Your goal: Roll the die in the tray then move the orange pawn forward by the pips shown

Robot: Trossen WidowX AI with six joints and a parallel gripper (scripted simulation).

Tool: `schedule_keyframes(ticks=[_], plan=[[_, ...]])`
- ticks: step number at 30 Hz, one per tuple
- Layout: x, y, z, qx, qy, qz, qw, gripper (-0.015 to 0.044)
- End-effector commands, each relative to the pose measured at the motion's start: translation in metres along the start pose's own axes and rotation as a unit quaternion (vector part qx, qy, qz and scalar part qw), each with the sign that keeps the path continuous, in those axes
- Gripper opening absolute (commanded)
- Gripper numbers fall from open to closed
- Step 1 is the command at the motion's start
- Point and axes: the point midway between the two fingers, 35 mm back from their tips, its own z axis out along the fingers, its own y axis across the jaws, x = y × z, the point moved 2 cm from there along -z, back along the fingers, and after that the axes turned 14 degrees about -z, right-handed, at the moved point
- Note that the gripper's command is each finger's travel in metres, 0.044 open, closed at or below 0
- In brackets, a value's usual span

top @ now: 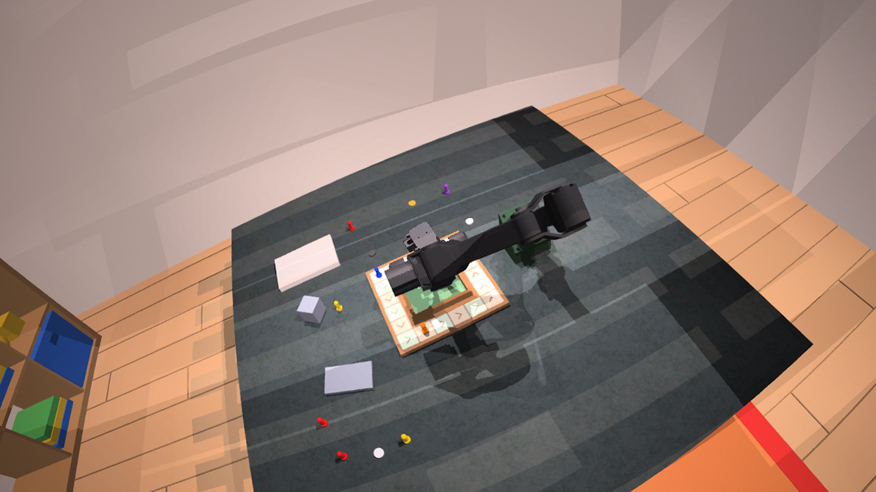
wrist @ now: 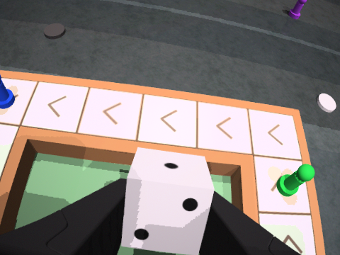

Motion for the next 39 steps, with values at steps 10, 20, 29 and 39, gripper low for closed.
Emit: schedule_keyframes(ticks=[10, 20, 29, 39], plan=[[-0.0116, 0.0071, -0.0394, -0.017, -0.013, 0.005, 1.000, 0.0000], [-0.0118, 0.0076, -0.0399, -0.017, -0.013, 0.005, 1.000, 0.0000], [-0.0104, 0.0076, -0.0389, -0.017, -0.009, 0.006, 1.000, 0.0000], [-0.0104, 0.0076, -0.0389, -0.017, -0.009, 0.006, 1.000, 0.0157]])
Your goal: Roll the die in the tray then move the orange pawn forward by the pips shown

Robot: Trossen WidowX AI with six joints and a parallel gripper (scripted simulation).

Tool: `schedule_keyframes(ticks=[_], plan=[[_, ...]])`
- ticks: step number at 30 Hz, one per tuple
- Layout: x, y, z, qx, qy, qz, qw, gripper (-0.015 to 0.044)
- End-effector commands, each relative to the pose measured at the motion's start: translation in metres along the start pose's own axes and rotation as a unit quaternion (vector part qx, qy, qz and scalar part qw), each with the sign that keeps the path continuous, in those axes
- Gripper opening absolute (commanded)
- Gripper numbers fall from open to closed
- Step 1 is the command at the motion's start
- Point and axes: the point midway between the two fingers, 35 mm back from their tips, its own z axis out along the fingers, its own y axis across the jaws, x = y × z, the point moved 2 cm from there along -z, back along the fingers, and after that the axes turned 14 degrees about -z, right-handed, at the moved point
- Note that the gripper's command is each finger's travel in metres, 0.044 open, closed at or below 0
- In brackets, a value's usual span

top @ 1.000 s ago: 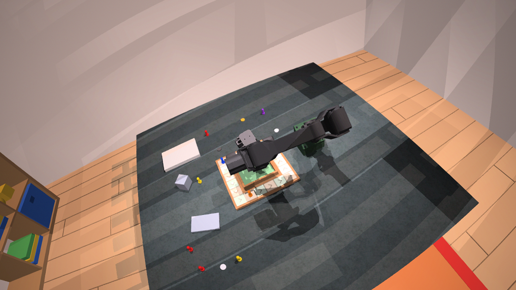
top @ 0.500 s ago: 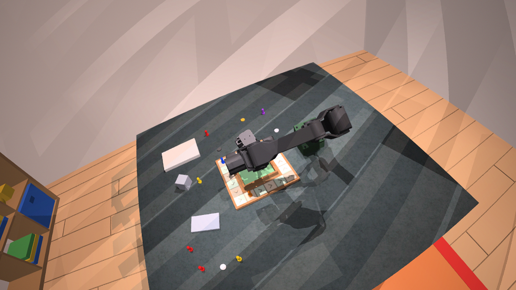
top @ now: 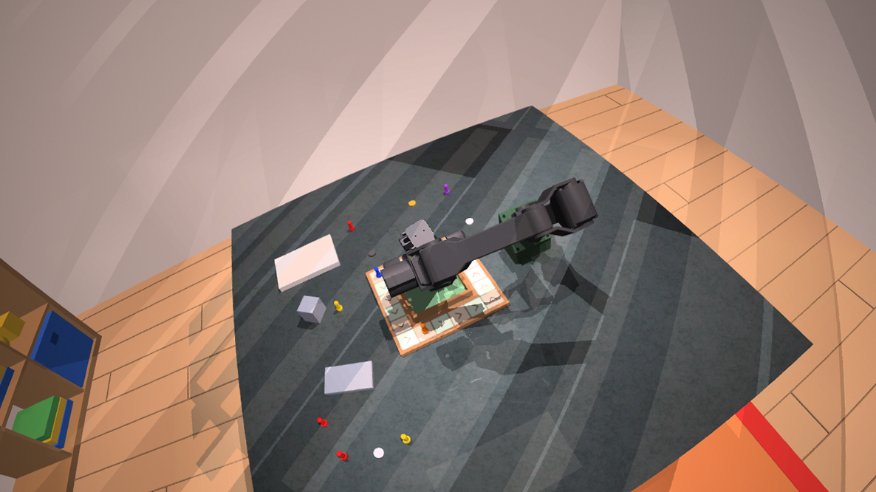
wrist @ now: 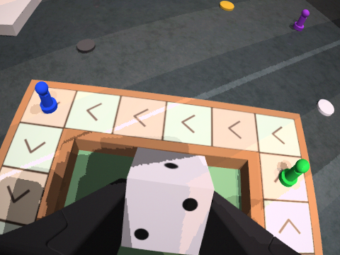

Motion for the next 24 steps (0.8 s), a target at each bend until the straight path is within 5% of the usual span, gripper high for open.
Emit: schedule_keyframes(ticks=[1, 11, 13, 20, 24], plan=[[0.000, 0.000, 0.000, 0.000, 0.000, 0.000, 1.000, 0.0184], [-0.029, -0.007, -0.026, 0.000, -0.004, -0.001, 1.000, 0.0440], [-0.028, -0.008, -0.019, 0.005, 0.031, -0.008, 0.999, 0.0440], [-0.023, -0.007, 0.030, -0.078, 0.369, -0.008, 0.926, 0.0440], [-0.024, -0.006, 0.032, -0.098, 0.395, -0.001, 0.913, 0.0440]])
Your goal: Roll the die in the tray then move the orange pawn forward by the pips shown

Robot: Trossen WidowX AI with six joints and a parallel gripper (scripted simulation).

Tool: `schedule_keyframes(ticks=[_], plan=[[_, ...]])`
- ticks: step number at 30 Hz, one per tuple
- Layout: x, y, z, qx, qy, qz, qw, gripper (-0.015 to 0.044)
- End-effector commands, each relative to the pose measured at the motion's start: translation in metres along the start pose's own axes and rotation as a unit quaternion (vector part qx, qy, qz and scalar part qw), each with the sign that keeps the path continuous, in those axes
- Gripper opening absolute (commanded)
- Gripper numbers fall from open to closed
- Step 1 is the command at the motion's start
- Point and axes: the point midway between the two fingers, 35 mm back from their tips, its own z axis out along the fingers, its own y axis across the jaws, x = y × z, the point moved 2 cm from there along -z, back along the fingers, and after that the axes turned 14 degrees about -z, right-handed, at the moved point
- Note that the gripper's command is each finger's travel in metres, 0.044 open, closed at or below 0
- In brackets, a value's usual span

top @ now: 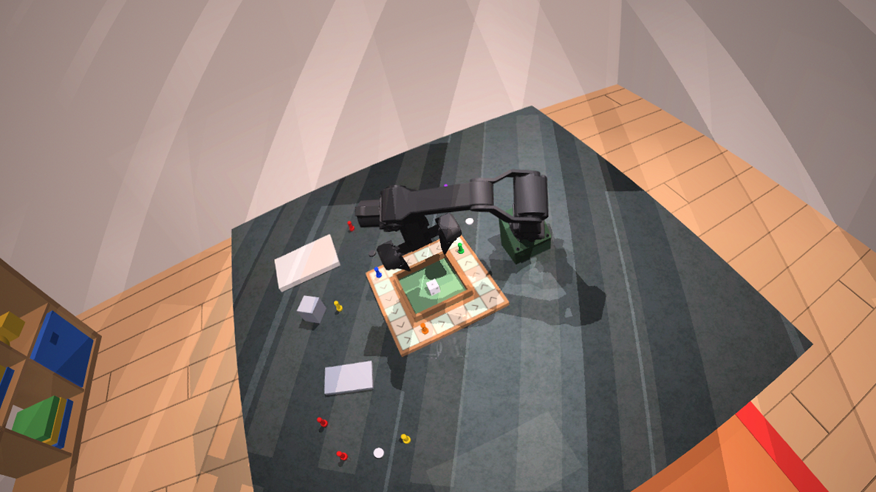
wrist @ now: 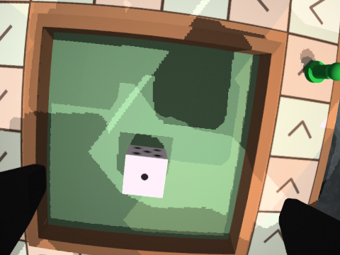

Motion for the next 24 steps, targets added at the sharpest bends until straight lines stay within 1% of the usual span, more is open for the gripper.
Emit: schedule_keyframes(ticks=[1, 2, 3, 5, 8, 10, 12, 13, 15, 24], plan=[[-0.003, 0.003, -0.001, -0.039, 0.047, -0.004, 0.998, 0.0440], [-0.002, 0.000, 0.001, -0.008, 0.013, 0.002, 1.000, 0.0440], [-0.002, 0.000, 0.001, -0.008, 0.013, 0.002, 1.000, 0.0440], [0.003, 0.007, 0.001, -0.012, 0.013, -0.044, 0.999, 0.0387], [0.029, 0.040, 0.003, -0.028, 0.012, -0.243, 0.970, 0.0309], [0.052, 0.061, 0.006, -0.040, 0.013, -0.380, 0.924, 0.0256], [0.077, 0.080, 0.009, -0.053, 0.014, -0.509, 0.859, 0.0204], [0.088, 0.087, 0.010, -0.059, 0.015, -0.558, 0.827, 0.0200], [0.094, 0.095, 0.011, -0.063, 0.015, -0.592, 0.804, 0.0200], [0.096, 0.096, 0.011, -0.064, 0.015, -0.596, 0.800, 0.0200]])
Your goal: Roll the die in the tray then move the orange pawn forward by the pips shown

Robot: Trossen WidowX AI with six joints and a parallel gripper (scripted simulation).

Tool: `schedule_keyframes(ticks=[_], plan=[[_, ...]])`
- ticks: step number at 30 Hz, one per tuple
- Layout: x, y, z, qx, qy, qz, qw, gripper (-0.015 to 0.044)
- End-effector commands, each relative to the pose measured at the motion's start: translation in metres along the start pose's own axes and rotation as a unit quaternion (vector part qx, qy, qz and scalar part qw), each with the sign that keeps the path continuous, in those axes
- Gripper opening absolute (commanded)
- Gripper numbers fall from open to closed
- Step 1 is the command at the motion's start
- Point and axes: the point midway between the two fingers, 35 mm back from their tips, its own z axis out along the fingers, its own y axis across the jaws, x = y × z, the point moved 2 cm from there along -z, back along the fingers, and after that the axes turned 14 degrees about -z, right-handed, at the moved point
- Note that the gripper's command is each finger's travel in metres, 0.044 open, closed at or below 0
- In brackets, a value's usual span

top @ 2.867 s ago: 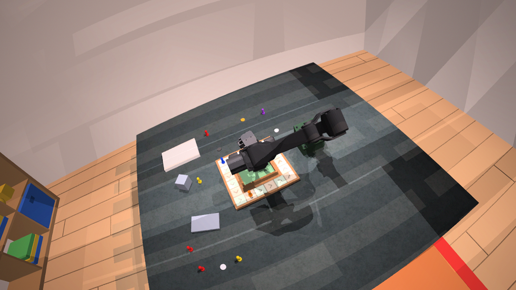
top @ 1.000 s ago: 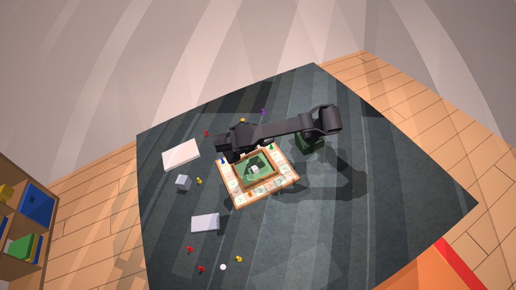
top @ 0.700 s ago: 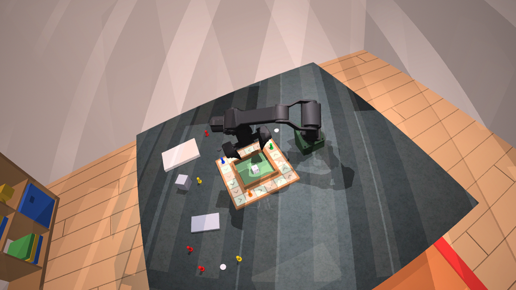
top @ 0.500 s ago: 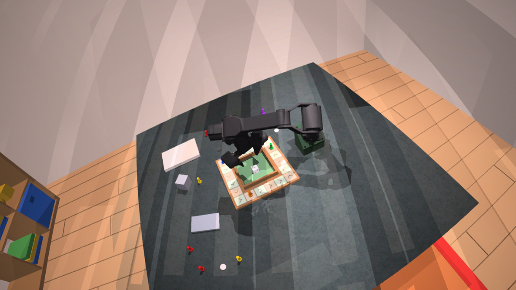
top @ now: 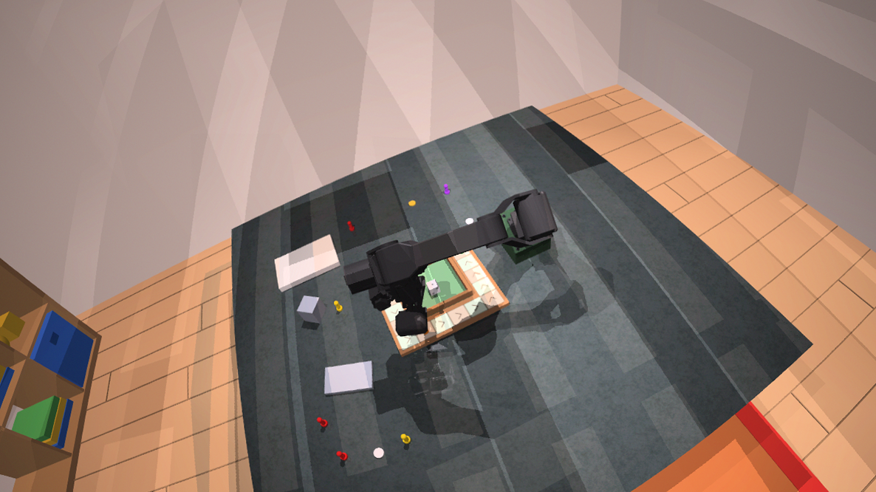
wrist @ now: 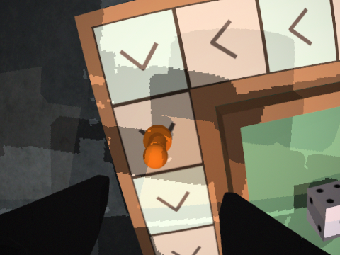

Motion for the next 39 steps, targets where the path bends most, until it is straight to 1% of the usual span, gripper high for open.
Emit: schedule_keyframes(ticks=[1, 5, 8, 38, 39], plan=[[-0.001, 0.005, -0.001, -0.004, -0.004, -0.018, 1.000, 0.0200], [-0.001, 0.005, 0.000, -0.004, -0.004, -0.018, 1.000, 0.0200], [-0.001, 0.005, 0.013, -0.004, -0.004, -0.018, 1.000, 0.0200], [-0.001, 0.006, 0.055, -0.005, -0.004, -0.018, 1.000, 0.0200], [-0.001, 0.006, 0.055, -0.005, -0.004, -0.018, 1.000, 0.0174]])
